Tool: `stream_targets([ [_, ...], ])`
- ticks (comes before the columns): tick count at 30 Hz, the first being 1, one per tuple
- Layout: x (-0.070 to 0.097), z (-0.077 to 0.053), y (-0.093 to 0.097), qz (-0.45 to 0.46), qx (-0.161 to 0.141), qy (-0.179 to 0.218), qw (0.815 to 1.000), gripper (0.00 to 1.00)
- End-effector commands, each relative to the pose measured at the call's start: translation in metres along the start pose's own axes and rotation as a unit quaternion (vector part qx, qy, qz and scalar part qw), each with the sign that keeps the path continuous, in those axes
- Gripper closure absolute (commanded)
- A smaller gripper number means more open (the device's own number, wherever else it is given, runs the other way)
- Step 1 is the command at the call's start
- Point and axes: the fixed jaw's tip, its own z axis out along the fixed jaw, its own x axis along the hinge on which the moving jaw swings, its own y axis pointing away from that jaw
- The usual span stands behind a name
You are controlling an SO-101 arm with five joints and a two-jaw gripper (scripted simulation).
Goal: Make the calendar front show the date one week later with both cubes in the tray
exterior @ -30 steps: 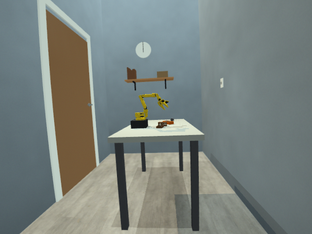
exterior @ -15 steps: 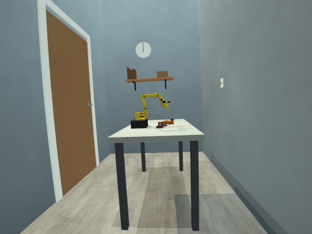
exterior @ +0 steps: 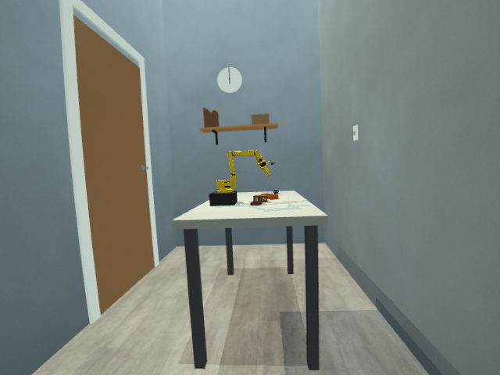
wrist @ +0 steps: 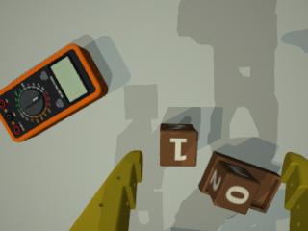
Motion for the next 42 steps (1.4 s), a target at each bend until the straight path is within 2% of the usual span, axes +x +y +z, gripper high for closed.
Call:
stream_targets([
  [1,-0.004,0.001,0.004,0.011,-0.004,-0.005,1.0,0.65],
  [12,-0.004,0.002,0.005,0.015,-0.005,-0.004,1.0,0.65],
  [16,-0.001,0.007,0.005,0.015,-0.004,0.01,1.0,0.65],
  [20,0.01,0.02,0.005,0.015,-0.003,0.048,0.999,0.65],
  [25,0.033,0.044,0.004,0.015,0.001,0.12,0.993,0.65],
  [27,0.033,0.044,0.004,0.015,0.001,0.12,0.993,0.65],
  [33,0.064,0.067,0.004,0.014,0.005,0.203,0.979,0.65],
  [37,0.077,0.075,0.003,0.014,0.006,0.234,0.972,0.65],
  [42,0.08,0.077,0.003,0.014,0.007,0.243,0.97,0.65],
])
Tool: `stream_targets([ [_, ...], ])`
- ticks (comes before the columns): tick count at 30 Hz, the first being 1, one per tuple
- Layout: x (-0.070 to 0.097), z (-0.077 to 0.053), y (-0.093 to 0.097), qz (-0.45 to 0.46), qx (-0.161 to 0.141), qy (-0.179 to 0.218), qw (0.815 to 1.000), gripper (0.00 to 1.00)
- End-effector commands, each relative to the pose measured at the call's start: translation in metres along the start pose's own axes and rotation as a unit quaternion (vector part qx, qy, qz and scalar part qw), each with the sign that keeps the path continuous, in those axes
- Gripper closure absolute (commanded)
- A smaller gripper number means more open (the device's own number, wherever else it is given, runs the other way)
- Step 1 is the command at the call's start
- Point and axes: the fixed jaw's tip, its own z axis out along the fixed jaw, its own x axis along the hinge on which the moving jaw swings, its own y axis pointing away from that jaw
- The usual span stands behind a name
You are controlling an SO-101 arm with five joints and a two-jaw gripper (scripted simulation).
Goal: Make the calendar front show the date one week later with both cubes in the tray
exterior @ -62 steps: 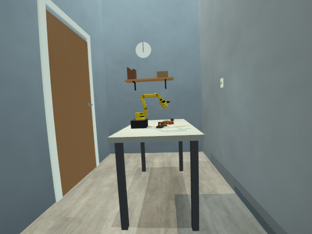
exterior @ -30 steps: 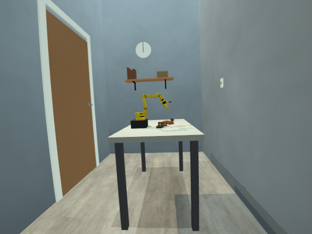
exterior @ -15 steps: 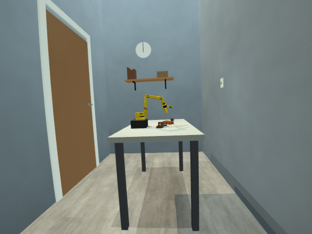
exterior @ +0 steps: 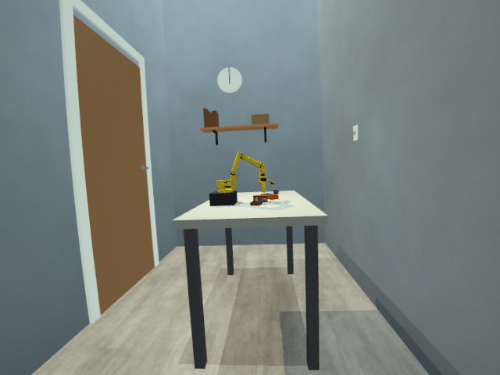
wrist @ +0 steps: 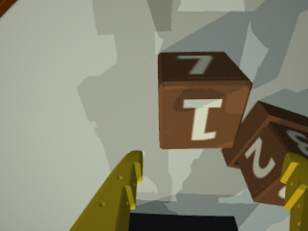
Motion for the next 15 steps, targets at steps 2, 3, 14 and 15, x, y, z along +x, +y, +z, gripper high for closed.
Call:
stream_targets([
  [2,-0.0019,0.0018,0.0024,-0.001,-0.001,-0.001,1.0,0.65],
  [3,-0.0036,0.0029,0.0023,0.007,-0.001,-0.006,1.0,0.65],
  [14,-0.0036,0.0029,0.0023,0.007,-0.001,-0.006,1.0,0.65],
  [15,-0.0036,0.0029,0.0023,0.007,-0.001,-0.006,1.0,0.65],
])
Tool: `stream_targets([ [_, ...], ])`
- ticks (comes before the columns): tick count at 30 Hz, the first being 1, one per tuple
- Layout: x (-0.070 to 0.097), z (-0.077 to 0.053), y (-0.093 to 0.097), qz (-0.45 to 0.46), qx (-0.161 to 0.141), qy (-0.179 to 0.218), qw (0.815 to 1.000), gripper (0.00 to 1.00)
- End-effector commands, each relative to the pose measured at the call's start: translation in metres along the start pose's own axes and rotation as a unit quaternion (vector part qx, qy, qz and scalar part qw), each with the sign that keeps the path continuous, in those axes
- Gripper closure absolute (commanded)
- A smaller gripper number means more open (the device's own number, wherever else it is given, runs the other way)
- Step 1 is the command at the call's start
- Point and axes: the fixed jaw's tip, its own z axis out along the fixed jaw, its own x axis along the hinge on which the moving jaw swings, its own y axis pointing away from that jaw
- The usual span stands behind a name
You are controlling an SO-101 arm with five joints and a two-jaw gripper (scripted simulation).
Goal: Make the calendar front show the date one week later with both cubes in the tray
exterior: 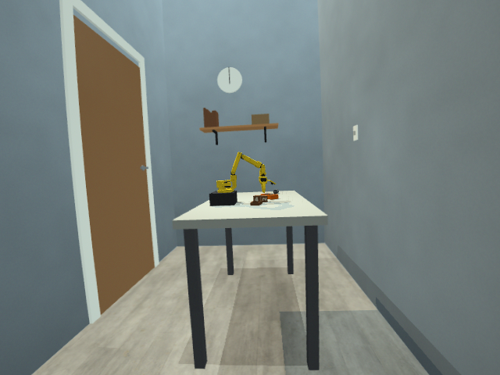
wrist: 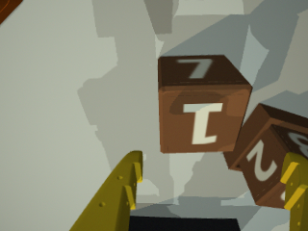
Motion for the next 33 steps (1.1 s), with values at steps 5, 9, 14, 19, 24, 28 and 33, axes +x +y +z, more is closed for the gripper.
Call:
stream_targets([
  [5,-0.002,0.002,0.002,0.0,-0.001,-0.002,1.0,0.65],
  [9,-0.002,0.002,0.002,0.0,-0.001,-0.002,1.0,0.65],
  [14,-0.002,0.005,0.002,0.0,-0.001,-0.002,1.0,0.65],
  [19,-0.003,0.01,0.002,0.0,-0.001,-0.002,1.0,0.65],
  [24,-0.003,0.014,0.002,0.0,-0.001,-0.002,1.0,0.65],
  [28,-0.003,0.021,0.002,0.0,-0.001,-0.002,1.0,0.65],
  [33,-0.003,0.029,0.002,0.0,-0.001,-0.002,1.0,0.65],
])
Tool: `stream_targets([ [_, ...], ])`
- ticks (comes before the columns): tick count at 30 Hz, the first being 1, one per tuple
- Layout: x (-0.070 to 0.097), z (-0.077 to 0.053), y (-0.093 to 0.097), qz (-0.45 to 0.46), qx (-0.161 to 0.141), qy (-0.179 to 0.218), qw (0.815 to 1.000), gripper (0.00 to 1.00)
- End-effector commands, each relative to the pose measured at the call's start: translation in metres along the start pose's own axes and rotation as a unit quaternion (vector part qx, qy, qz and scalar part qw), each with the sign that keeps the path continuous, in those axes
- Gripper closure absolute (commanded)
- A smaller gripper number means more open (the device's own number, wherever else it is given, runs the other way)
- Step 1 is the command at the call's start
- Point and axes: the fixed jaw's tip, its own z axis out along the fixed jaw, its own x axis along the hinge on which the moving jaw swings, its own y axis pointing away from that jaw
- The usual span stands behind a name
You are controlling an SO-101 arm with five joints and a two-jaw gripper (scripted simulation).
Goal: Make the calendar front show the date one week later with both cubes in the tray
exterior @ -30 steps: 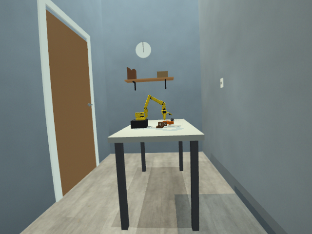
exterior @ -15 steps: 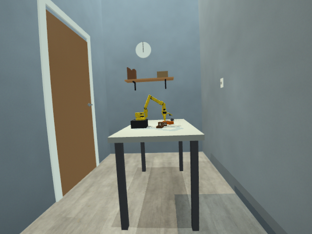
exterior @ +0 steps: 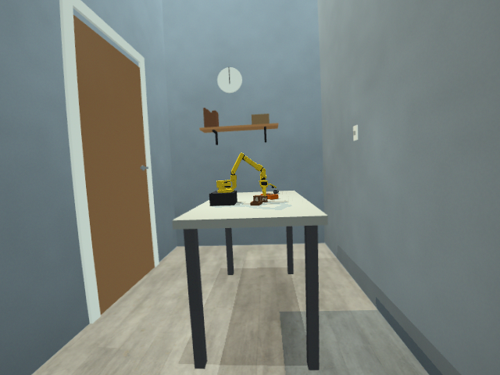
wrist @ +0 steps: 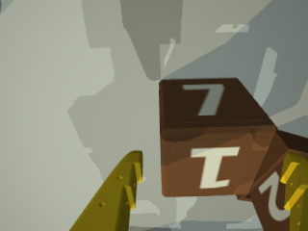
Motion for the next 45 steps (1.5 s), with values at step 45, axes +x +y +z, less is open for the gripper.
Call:
stream_targets([
  [45,0.002,0.019,-0.001,0.0,0.0,0.002,1.0,0.69],
])
